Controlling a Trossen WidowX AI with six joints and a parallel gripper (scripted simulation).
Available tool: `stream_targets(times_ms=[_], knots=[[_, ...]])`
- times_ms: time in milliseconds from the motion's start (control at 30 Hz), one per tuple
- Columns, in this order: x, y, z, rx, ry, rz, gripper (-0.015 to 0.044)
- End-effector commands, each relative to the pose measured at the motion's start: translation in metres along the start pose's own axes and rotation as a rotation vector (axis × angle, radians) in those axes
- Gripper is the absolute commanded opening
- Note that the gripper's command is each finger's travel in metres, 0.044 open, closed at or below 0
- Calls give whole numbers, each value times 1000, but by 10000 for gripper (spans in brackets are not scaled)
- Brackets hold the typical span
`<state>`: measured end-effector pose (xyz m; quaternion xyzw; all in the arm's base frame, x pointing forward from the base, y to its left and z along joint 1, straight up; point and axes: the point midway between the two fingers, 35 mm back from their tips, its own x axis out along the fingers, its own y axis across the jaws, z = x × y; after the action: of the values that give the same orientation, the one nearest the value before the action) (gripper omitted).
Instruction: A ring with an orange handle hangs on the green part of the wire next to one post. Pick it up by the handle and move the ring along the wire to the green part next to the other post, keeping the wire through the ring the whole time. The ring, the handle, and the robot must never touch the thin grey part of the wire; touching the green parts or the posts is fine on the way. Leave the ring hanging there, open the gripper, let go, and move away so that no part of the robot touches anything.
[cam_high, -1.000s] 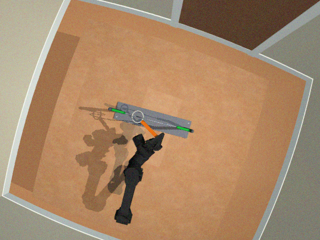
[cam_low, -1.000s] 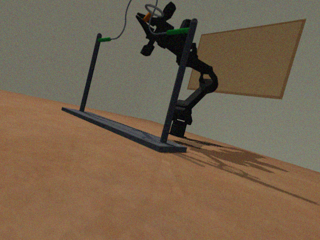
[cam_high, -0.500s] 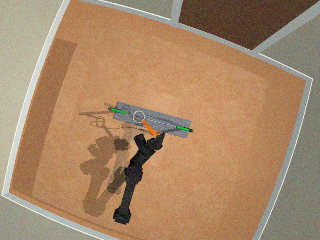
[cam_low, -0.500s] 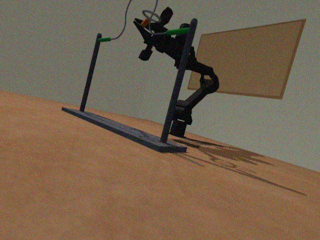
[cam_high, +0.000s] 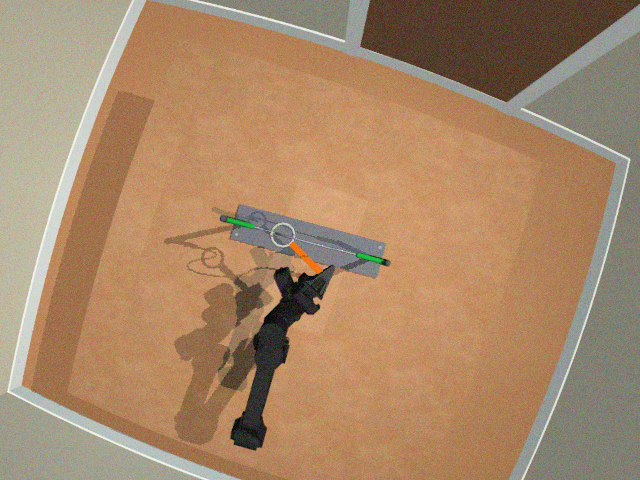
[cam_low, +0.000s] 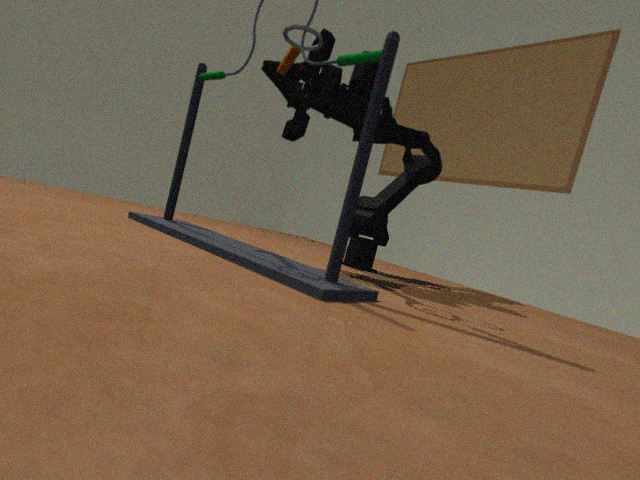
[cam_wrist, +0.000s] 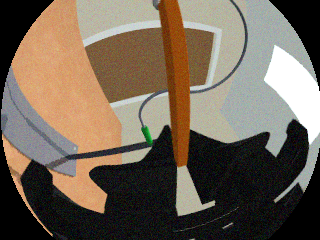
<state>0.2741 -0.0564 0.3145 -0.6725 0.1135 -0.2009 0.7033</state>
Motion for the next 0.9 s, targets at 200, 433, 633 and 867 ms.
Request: stream_targets(times_ms=[200, 433, 633, 867], knots=[[-7, 37, 4, 209, 28, 120, -150], [-15, 62, 12, 360, 49, 206, -150], [-23, 81, 21, 491, 66, 280, -150], [-25, 105, 37, 662, 20, 341, -150]])
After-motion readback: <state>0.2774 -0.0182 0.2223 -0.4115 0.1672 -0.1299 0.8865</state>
